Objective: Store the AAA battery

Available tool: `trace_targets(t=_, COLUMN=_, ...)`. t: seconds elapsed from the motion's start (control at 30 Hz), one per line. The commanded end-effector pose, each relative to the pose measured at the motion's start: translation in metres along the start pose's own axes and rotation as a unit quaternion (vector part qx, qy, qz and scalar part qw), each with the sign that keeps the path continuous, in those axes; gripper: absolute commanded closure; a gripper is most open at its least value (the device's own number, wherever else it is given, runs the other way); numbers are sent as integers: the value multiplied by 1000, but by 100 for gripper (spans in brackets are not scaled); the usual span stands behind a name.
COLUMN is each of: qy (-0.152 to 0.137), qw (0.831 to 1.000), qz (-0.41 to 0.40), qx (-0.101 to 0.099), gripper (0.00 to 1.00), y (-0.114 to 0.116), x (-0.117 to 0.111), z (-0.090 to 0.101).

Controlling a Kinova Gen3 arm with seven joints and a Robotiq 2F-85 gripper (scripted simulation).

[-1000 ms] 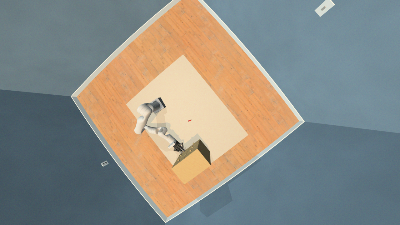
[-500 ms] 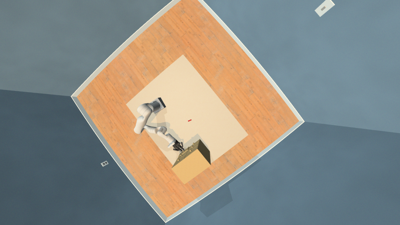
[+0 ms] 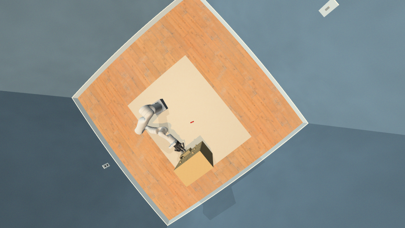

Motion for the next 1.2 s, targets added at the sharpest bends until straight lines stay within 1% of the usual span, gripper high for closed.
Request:
trace_targets(t=0.0, qy=1, qw=1000, qz=-1, qx=4, gripper=87, y=3, x=1, z=7)
trace_targets(t=0.73, qy=1, qw=1000, qz=-1, qx=4, gripper=87, y=5, x=10, z=31)
trace_targets(t=1.17, qy=1, qw=1000, qz=-1, qx=3, gripper=87, y=5, x=13, z=39)
Point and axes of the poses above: the point where the finger pads meet when closed, its own z axis back along the fingers, its own y axis across the jaws, x = y × z, the point moved 9 cm from there along z, back along the fingers, and after that the axes turned 14 degrees about -z, right-handed, at the moved point
